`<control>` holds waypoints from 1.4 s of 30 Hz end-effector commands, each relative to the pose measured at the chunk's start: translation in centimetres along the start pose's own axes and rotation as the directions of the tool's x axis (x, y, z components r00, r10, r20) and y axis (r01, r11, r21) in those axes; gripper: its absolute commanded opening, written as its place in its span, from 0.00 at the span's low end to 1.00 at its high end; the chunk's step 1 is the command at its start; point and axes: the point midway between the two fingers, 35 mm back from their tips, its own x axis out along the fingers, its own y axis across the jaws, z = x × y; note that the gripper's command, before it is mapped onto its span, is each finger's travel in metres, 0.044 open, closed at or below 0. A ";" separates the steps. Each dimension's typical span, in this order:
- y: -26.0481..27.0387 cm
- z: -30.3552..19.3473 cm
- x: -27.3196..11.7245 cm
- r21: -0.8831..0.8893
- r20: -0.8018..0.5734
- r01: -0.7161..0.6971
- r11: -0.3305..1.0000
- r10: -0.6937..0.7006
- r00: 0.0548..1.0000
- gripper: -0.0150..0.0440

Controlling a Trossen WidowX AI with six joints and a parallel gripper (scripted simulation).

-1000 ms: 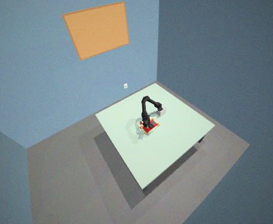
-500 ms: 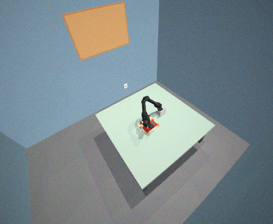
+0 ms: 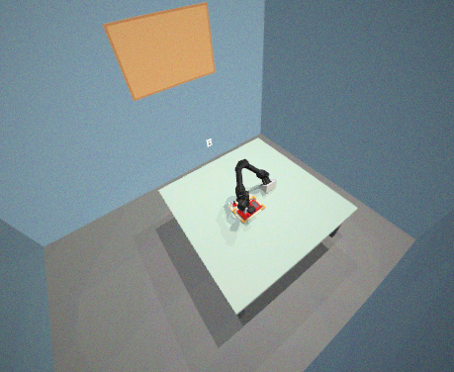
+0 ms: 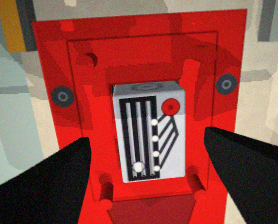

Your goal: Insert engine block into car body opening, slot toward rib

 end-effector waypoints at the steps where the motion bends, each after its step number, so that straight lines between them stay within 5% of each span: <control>1: 0.0 0.0 0.0 0.000 0.000 0.001 1.000 -0.001 1.000 0.92; 3: 0.0 0.0 0.0 0.000 0.000 0.001 1.000 -0.001 1.000 1.00; 21: -0.2 0.0 -1.4 -0.002 0.000 0.002 1.000 -0.002 1.000 1.00; 37: -0.2 0.0 -1.4 -0.002 0.000 0.002 1.000 -0.002 1.000 0.29; 42: -0.2 0.0 -1.4 -0.002 0.000 0.002 1.000 -0.002 1.000 0.25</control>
